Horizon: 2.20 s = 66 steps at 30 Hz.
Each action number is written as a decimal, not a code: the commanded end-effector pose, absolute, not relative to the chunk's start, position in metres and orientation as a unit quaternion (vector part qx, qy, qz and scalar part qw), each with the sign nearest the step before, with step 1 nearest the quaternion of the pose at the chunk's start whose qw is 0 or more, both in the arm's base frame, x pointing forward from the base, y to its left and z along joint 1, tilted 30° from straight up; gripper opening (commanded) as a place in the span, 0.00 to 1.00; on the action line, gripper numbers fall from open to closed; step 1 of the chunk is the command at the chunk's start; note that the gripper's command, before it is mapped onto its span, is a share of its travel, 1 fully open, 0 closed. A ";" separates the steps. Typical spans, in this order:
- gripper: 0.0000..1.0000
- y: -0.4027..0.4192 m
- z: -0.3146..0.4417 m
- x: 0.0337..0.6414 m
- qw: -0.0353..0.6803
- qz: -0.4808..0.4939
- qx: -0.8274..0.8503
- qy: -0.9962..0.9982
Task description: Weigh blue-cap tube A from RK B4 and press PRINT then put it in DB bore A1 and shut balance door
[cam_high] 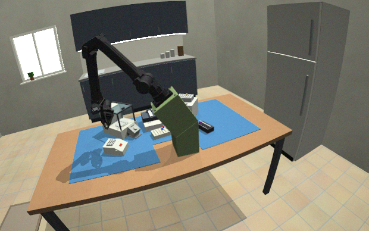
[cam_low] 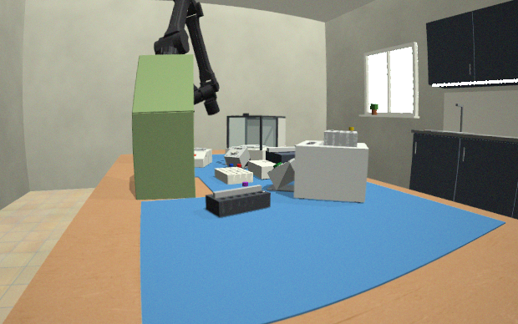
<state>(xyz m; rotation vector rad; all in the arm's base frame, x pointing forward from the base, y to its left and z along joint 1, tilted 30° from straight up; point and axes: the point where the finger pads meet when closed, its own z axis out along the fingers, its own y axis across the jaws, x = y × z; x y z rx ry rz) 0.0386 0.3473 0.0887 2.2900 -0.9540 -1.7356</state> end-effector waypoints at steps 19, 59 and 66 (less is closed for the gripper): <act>0.30 0.317 0.121 0.062 0.067 -0.584 0.724 -0.361; 0.30 0.285 0.108 0.163 0.091 -0.575 0.348 -0.735; 0.30 0.273 0.105 0.193 0.085 -0.557 0.251 -0.787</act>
